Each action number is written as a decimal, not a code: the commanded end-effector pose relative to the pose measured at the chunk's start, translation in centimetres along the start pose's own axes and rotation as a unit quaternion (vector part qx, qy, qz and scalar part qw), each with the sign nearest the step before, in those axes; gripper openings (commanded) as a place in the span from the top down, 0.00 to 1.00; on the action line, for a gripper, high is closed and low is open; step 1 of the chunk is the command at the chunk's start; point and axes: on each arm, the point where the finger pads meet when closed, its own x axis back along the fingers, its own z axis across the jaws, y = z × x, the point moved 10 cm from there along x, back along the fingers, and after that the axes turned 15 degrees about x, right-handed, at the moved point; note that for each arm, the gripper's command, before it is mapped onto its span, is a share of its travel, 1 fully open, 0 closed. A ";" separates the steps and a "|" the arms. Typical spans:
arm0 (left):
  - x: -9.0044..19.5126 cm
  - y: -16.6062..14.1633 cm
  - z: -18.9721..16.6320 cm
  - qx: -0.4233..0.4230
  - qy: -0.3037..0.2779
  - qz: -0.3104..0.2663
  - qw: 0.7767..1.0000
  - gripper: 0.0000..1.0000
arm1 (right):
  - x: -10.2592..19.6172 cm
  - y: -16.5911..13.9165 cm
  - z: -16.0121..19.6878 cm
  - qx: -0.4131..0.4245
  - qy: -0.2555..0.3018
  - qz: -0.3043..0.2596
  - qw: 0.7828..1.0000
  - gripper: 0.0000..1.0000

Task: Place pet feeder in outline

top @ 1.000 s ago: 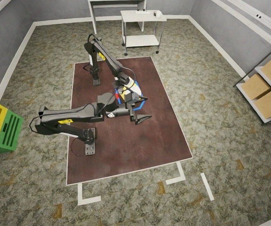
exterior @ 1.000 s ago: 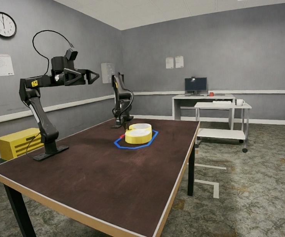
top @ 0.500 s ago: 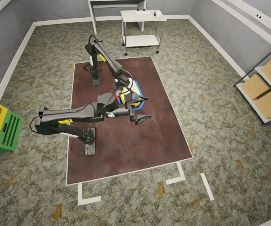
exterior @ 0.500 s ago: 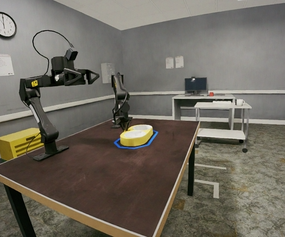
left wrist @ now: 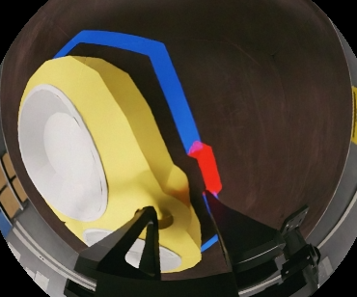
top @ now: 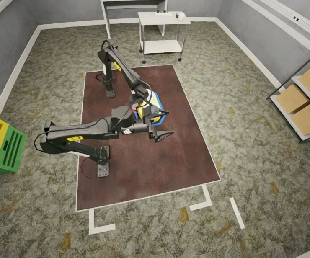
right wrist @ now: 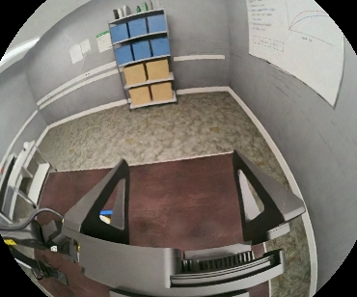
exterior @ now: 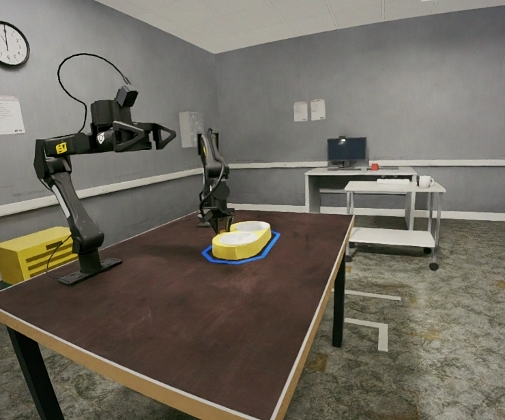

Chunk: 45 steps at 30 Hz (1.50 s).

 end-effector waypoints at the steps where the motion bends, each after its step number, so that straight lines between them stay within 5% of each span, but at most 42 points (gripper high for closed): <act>1: 1.1 0.1 0.1 -0.005 0.009 -0.022 1.000 0.53 | -0.1 -0.1 -0.1 0.003 -0.001 -0.002 1.000 0.00; 11: 1.1 0.1 0.1 -0.005 0.008 -0.022 1.000 0.53 | -0.1 -0.1 -0.1 0.003 -0.001 -0.002 1.000 0.00; 31: 8.0 0.3 -0.5 -0.004 0.010 -0.030 0.999 0.53 | -0.1 -0.1 -0.1 0.003 -0.001 -0.002 1.000 0.00; 42: 8.8 0.3 -0.2 0.001 0.013 -0.041 0.999 0.53 | -0.1 -0.1 -0.1 0.003 -0.001 -0.002 1.000 0.00; 45: 8.4 -0.3 2.3 0.058 0.034 -0.073 0.995 0.53 | -0.1 -0.3 0.0 0.003 -0.001 0.000 1.000 0.00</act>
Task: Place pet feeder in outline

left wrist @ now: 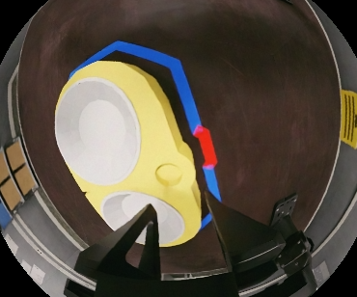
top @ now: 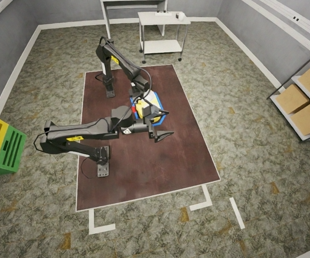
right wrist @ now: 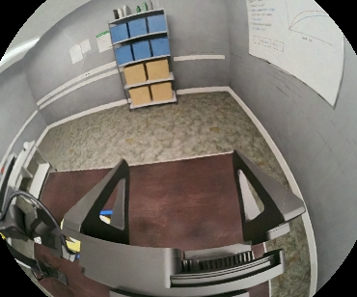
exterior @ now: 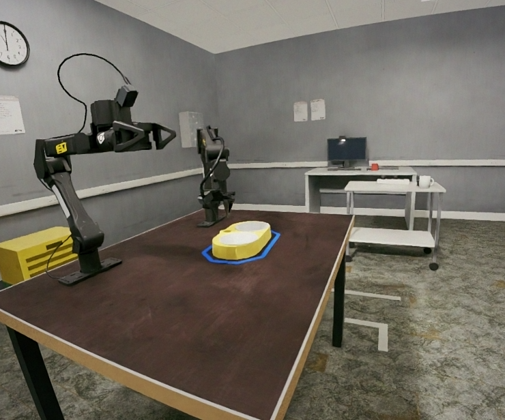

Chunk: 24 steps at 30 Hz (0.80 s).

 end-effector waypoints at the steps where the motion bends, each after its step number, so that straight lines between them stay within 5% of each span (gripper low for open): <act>1: 1.5 -0.6 2.2 0.062 0.029 -0.065 0.996 0.53 | -0.1 -0.3 0.0 0.003 -0.001 0.001 1.000 0.00; 9: 5.6 -2.5 8.9 0.217 0.083 -0.223 0.947 0.53 | -0.3 -0.9 0.1 0.002 0.001 0.008 1.000 0.00; 11: 5.6 -2.5 8.9 0.217 0.083 -0.223 0.947 0.53 | -0.3 -0.9 0.1 0.002 0.001 0.008 1.000 0.00; 24: 12.9 -11.3 15.7 0.413 0.205 -0.433 0.774 0.53 | 0.6 1.7 -0.6 0.001 -0.010 -0.024 1.000 0.00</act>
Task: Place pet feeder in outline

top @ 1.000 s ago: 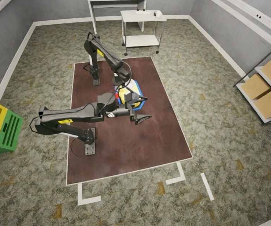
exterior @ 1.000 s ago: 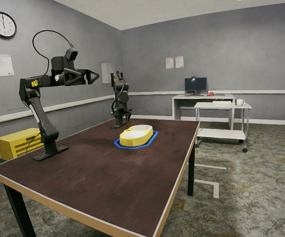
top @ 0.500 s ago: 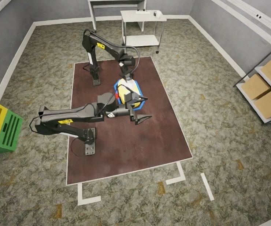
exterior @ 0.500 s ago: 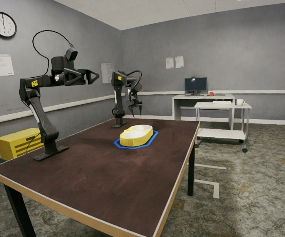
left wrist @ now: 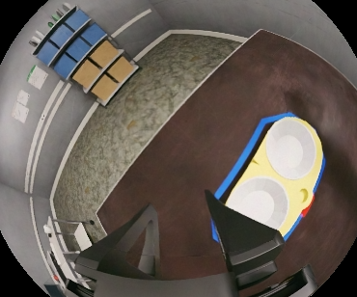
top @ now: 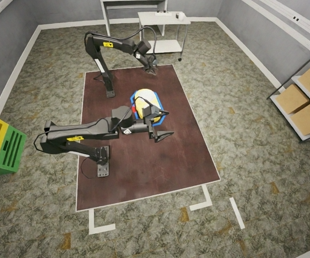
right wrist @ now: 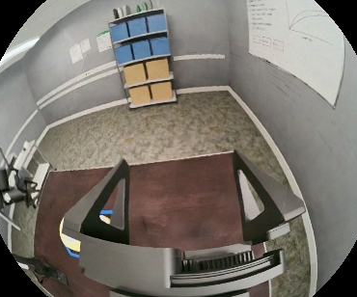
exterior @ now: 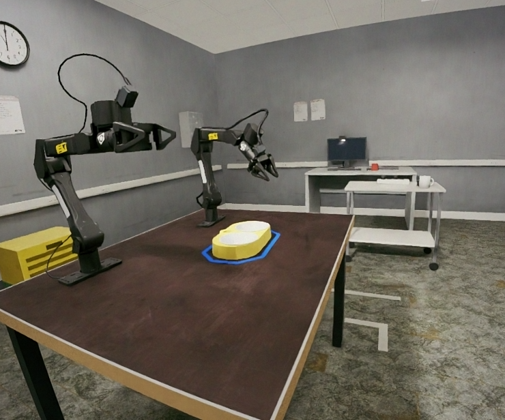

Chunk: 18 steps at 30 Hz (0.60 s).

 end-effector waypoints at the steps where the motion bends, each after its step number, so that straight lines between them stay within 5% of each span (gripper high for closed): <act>1: 2.3 2.2 2.3 0.071 0.024 -0.124 0.989 0.53 | 0.7 1.8 -0.6 0.001 -0.010 -0.025 1.000 0.00; 8: 5.2 2.6 5.6 0.136 0.063 -0.224 0.963 0.53 | 0.9 2.2 -0.7 0.000 -0.013 -0.030 0.999 0.00; 18: 12.1 2.4 10.9 0.215 0.128 -0.393 0.885 0.53 | 1.0 2.2 -0.8 -0.001 -0.014 -0.031 0.999 0.00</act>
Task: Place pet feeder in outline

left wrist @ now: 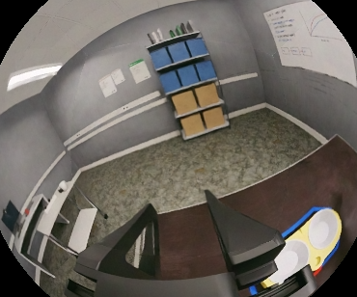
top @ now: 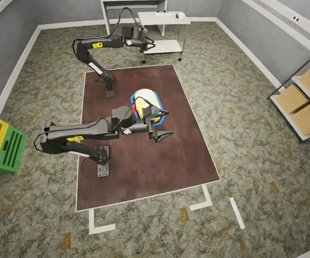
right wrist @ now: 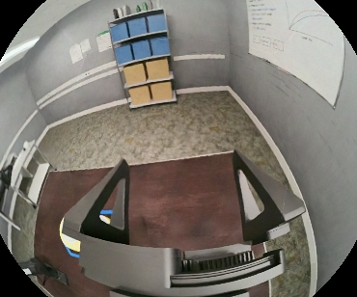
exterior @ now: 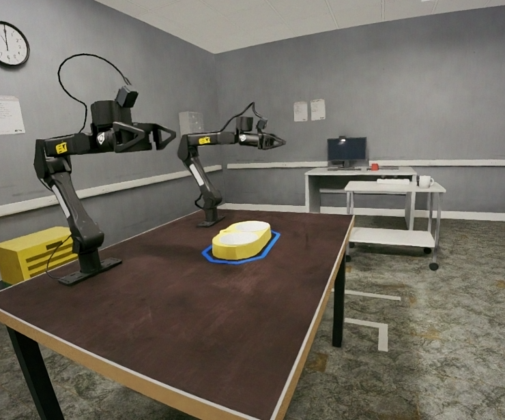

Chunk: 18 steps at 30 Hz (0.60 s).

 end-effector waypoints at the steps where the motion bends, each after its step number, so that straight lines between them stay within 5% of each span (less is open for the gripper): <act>1: 0.7 2.3 1.1 0.044 -0.001 -0.092 0.995 0.53 | 1.0 2.2 -0.8 -0.001 -0.014 -0.031 0.999 0.00; 6: -0.4 1.2 1.6 0.037 0.012 -0.061 0.997 0.53 | 1.0 2.3 -0.8 -0.001 -0.014 -0.032 0.999 0.00; 8: 2.8 5.0 1.0 0.019 0.014 -0.128 0.991 0.53 | 1.1 2.3 -0.8 -0.002 -0.014 -0.031 0.999 0.00; 18: 1.8 4.4 0.5 0.019 -0.001 -0.114 0.993 0.53 | 1.1 2.3 -0.8 -0.003 -0.014 -0.031 0.999 0.00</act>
